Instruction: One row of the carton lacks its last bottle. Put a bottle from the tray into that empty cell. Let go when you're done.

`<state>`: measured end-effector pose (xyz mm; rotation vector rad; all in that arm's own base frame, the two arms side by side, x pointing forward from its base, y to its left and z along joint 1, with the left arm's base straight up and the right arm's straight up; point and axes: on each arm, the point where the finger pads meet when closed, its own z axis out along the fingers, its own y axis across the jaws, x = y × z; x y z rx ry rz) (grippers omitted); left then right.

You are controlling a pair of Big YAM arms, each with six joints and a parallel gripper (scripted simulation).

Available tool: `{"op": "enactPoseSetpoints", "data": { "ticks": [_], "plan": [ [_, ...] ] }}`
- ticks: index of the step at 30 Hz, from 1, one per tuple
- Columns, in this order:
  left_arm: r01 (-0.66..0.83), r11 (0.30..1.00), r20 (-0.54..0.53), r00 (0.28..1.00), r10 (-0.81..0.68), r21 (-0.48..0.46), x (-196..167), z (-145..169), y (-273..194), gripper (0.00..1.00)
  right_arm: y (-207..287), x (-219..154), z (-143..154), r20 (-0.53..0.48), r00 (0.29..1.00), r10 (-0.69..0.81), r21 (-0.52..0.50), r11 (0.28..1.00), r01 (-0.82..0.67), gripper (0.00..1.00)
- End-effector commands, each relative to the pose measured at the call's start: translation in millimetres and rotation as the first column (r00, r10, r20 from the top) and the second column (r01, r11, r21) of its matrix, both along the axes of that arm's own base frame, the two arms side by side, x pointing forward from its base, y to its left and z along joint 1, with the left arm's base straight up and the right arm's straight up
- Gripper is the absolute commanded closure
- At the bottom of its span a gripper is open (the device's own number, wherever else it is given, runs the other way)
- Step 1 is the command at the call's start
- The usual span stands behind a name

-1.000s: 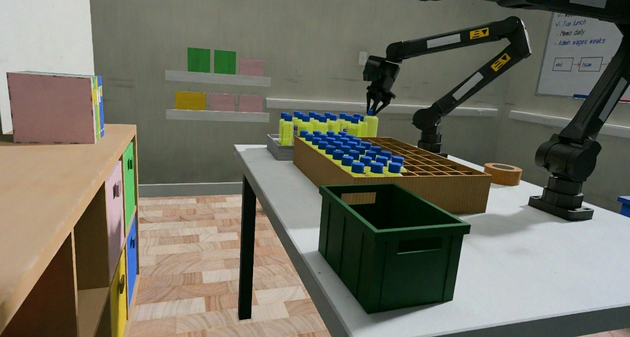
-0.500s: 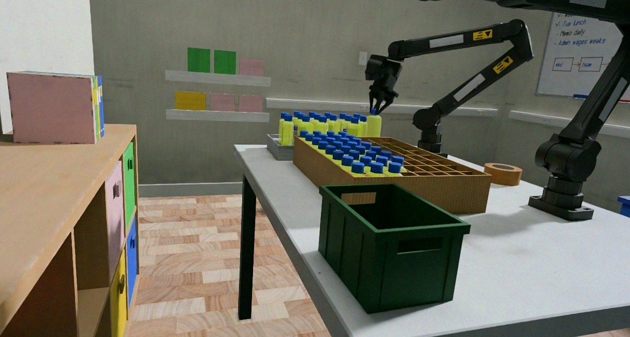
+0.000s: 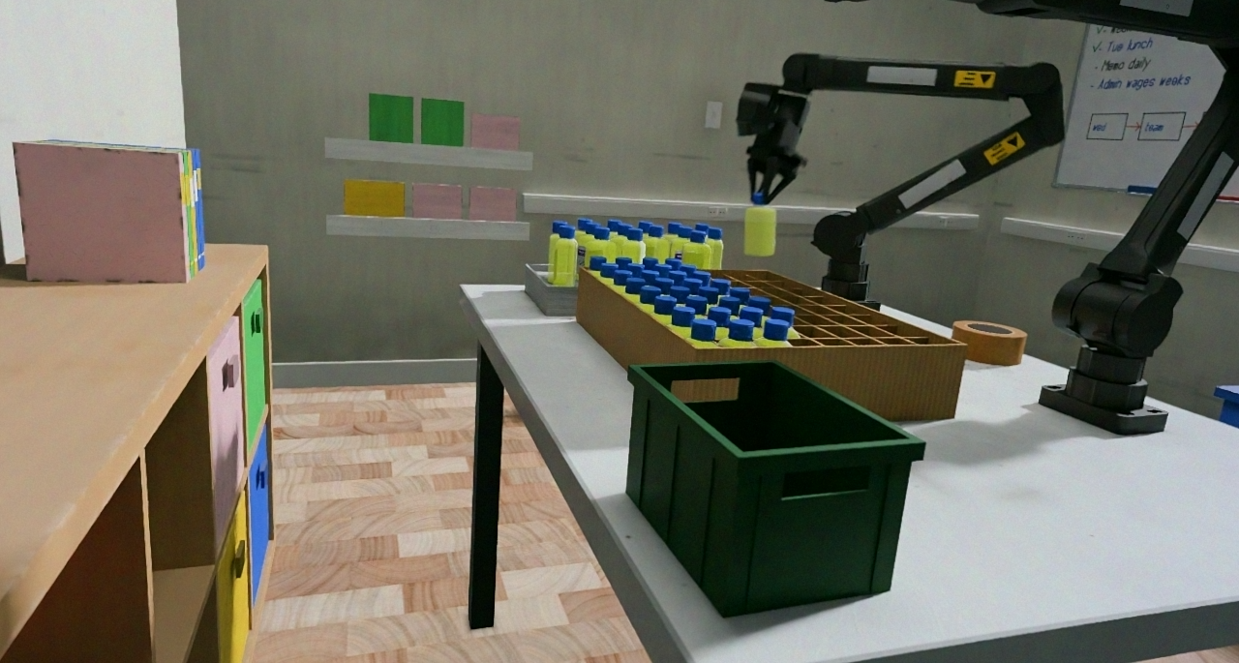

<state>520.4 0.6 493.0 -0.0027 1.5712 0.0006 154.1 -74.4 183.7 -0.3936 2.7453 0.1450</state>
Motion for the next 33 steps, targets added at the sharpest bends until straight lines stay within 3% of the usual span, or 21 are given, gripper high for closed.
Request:
{"op": "enactPoseSetpoints", "data": {
  "ticks": [1,3,4,7,16,33],
  "plan": [
    [0.004,1.0,0.058,0.998,-0.004,-0.002,7.3,40.8,-1.6,0.0,5.6,-0.1,48.5,0.017,1.0,-0.025,-0.022,0.999,0.025,0.71],
    [0.004,1.0,0.058,0.998,-0.004,-0.002,7.3,40.8,-1.6,0.0,5.6,-0.1,48.5,0.017,1.0,-0.025,-0.022,0.999,0.025,0.71],
    [0.004,1.0,0.058,0.998,-0.004,-0.002,7.3,40.8,-1.6,0.0,6.0,3.1,22.7,-0.05,0.998,-0.028,0.034,0.999,0.029,0.71],
    [0.004,1.0,0.058,0.998,-0.004,-0.002,7.3,40.8,-1.6,0.0,4.1,14.3,54.1,0.028,0.997,-0.07,-0.038,0.997,0.071,0.71],
    [0.004,1.0,0.058,0.998,-0.004,-0.002,7.3,40.8,-1.6,0.0,21.7,25.3,47.5,-0.057,0.994,-0.098,-0.028,0.995,0.097,0.71],
    [0.004,1.0,0.058,0.998,-0.004,-0.002,7.3,40.8,-1.6,0.0,58.3,38.7,49.0,-0.119,0.982,-0.148,-0.058,0.988,0.141,0.71]
  ]
}}
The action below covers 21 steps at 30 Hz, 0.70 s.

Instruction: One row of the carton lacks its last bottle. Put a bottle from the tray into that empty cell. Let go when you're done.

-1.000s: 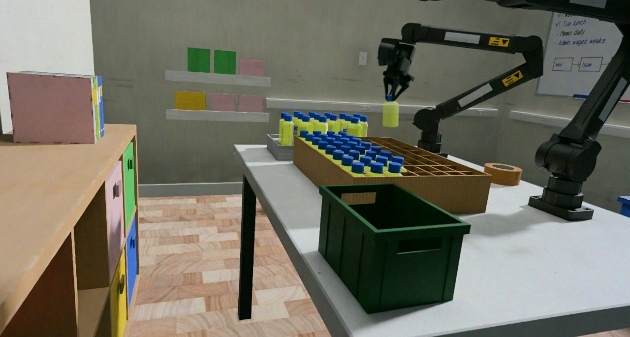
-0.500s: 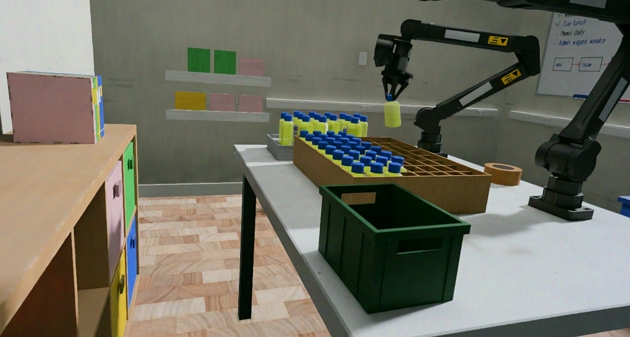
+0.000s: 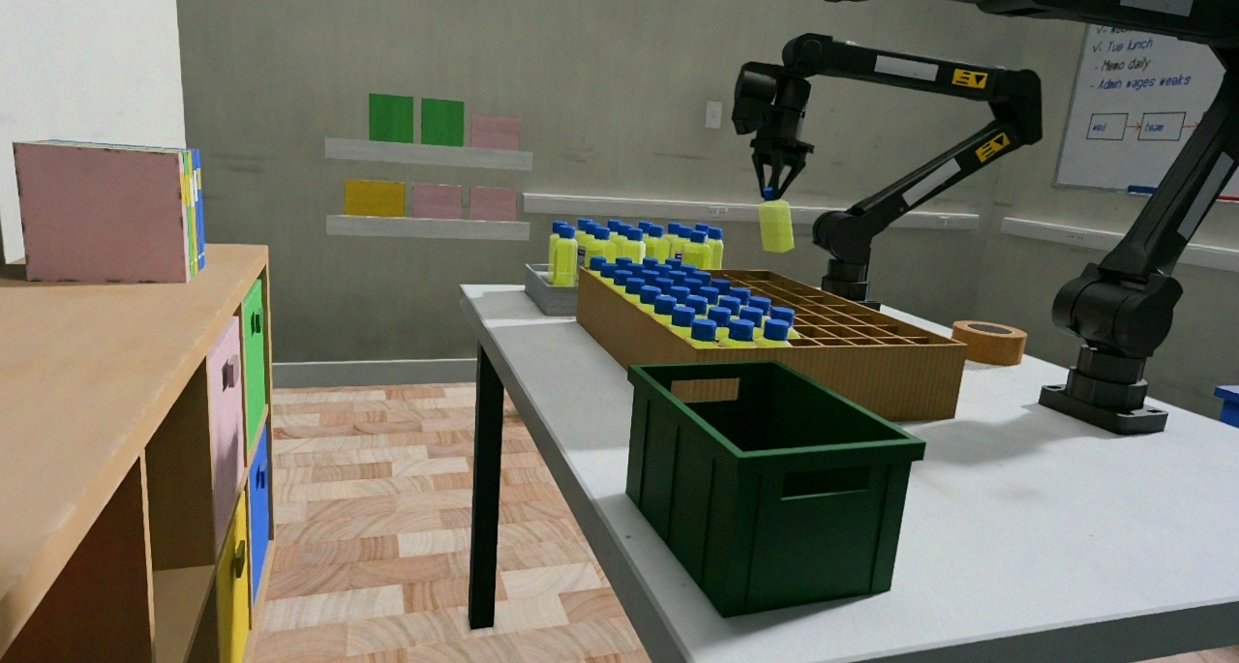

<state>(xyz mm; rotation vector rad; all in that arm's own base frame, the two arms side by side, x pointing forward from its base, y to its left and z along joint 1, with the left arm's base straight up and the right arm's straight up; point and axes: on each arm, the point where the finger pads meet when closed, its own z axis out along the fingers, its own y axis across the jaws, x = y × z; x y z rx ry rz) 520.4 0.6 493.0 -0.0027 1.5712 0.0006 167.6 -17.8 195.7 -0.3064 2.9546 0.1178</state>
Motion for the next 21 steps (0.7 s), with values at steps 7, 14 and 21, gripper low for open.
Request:
{"op": "enactPoseSetpoints", "data": {
  "ticks": [7,14,21],
  "plan": [
    [0.004,1.0,0.058,0.998,-0.004,-0.002,7.3,40.8,-1.6,0.0,14.5,28.3,39.1,0.068,0.994,-0.086,-0.031,0.996,0.088,0.71],
    [0.004,1.0,0.058,0.998,-0.004,-0.002,7.3,40.8,-1.6,0.0,34.7,31.4,40.9,0.065,0.992,-0.109,-0.048,0.993,0.112,0.71],
    [0.004,1.0,0.058,0.998,-0.004,-0.002,7.3,40.8,-1.6,0.0,49.2,32.9,42.8,0.071,0.989,-0.126,-0.06,0.99,0.131,0.71]
  ]
}}
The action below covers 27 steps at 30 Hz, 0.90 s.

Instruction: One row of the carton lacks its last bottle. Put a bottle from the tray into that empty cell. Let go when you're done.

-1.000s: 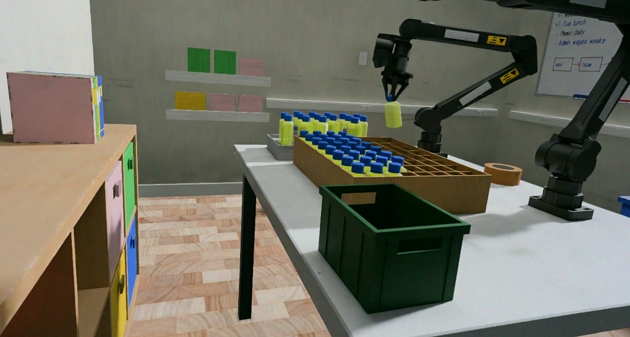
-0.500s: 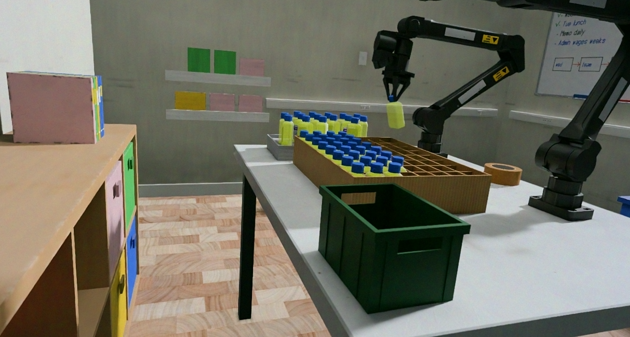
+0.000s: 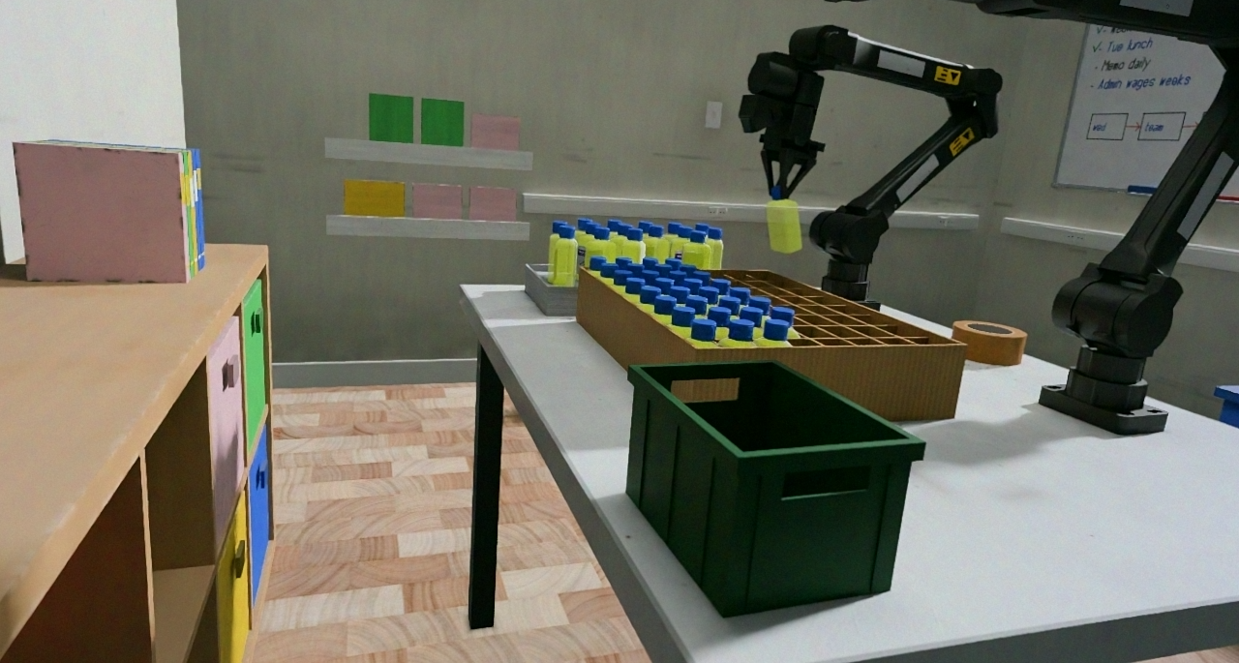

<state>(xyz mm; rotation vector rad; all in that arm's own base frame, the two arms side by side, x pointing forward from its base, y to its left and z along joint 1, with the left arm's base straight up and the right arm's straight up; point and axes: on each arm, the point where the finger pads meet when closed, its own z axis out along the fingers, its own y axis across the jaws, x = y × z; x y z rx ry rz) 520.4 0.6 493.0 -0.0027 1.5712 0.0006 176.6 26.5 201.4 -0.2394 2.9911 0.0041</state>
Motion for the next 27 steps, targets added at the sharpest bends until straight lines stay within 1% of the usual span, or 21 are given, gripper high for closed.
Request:
{"op": "enactPoseSetpoints", "data": {
  "ticks": [1,4,15,19,27],
  "plan": [
    [0.004,1.0,0.058,0.998,-0.004,-0.002,7.3,40.8,-1.6,0.0,6.6,20.0,36.3,0.079,0.994,-0.076,0.003,0.997,0.076,0.71],
    [0.004,1.0,0.058,0.998,-0.004,-0.002,7.3,40.8,-1.6,0.0,17.5,24.5,39.5,0.102,0.991,-0.084,0.005,0.996,0.084,0.71],
    [0.004,1.0,0.058,0.998,-0.004,-0.002,7.3,40.8,-1.6,0.0,51.7,22.0,44.1,0.141,0.982,-0.122,-0.007,0.992,0.124,0.71],
    [0.004,1.0,0.058,0.998,-0.004,-0.002,7.3,40.8,-1.6,0.0,54.5,15.6,44.5,0.131,0.983,-0.125,-0.022,0.991,0.129,0.71],
    [0.004,1.0,0.058,0.998,-0.004,-0.002,7.3,40.8,-1.6,0.0,84.5,13.8,49.9,0.19,0.97,-0.153,0.006,0.988,0.154,0.71]
  ]
}}
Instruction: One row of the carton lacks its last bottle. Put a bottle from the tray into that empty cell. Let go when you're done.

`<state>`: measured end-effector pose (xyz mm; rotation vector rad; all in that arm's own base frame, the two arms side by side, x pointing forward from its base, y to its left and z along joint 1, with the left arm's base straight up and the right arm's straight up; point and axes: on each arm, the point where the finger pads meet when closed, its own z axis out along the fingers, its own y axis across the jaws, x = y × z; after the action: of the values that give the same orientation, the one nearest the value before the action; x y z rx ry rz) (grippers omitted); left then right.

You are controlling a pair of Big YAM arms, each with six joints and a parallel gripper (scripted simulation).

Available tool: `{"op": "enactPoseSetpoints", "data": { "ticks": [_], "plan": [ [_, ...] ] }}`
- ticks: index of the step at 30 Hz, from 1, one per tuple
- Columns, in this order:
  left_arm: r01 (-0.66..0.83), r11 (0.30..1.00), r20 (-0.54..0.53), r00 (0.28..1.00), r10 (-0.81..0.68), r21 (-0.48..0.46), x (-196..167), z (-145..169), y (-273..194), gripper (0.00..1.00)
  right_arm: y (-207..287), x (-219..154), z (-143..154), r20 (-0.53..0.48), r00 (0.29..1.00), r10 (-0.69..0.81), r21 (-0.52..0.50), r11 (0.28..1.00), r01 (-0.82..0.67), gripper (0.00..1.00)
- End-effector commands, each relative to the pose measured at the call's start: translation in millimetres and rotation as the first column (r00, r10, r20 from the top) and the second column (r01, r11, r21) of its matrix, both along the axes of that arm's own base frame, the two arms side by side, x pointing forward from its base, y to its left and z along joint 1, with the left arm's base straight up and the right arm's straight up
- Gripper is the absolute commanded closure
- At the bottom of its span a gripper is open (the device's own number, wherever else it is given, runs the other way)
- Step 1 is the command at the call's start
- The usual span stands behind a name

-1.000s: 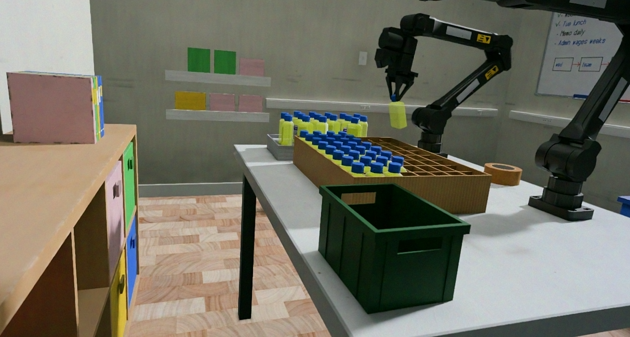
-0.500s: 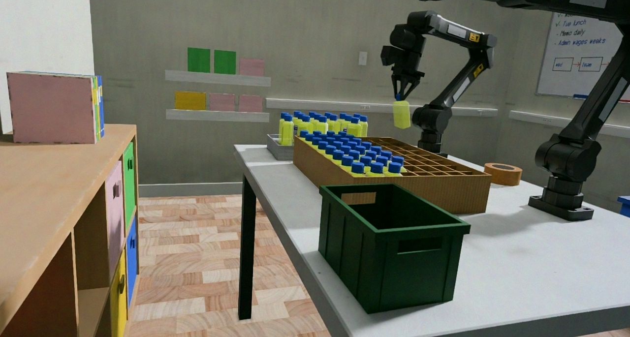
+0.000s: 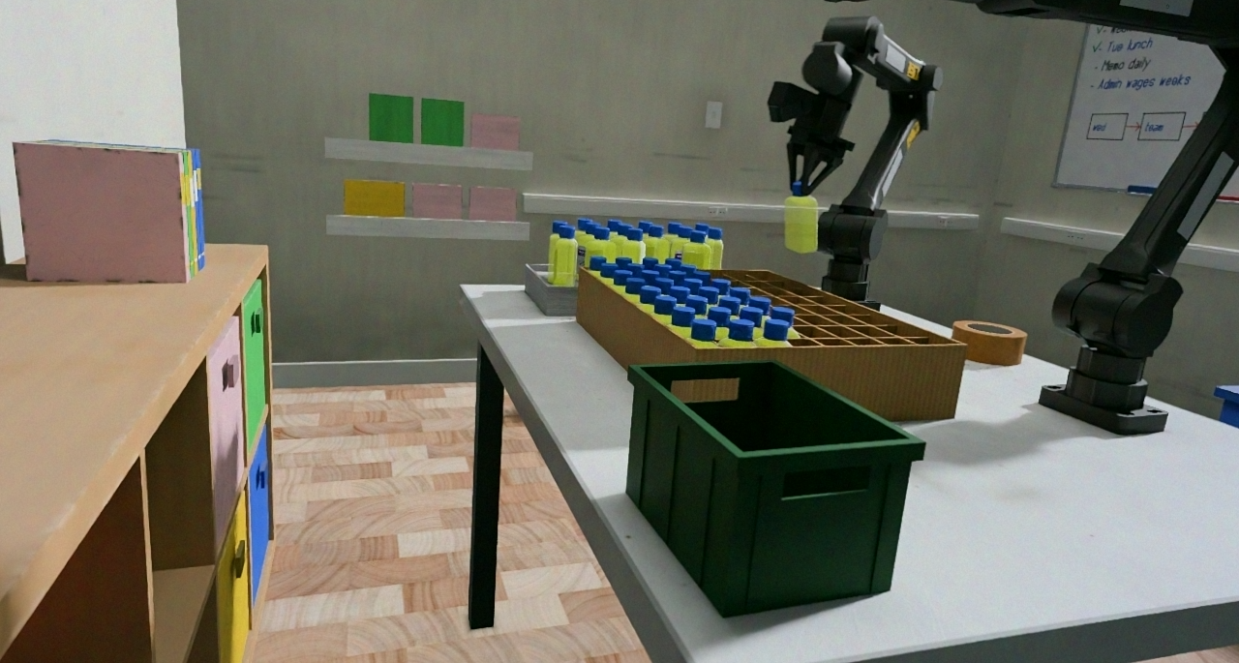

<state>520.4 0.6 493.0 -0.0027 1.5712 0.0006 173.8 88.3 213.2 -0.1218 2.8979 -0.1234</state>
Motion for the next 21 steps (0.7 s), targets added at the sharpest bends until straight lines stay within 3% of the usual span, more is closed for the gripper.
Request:
{"op": "enactPoseSetpoints", "data": {
  "ticks": [1,21],
  "plan": [
    [0.004,1.0,0.058,0.998,-0.004,-0.002,7.3,40.8,-1.6,0.0,26.5,16.0,38.7,0.098,0.992,-0.073,0.072,0.995,0.066,0.71],
    [0.004,1.0,0.058,0.998,-0.004,-0.002,7.3,40.8,-1.6,0.0,85.3,-14.7,51.9,0.202,0.97,-0.133,0.157,0.982,0.101,0.71]
  ]
}}
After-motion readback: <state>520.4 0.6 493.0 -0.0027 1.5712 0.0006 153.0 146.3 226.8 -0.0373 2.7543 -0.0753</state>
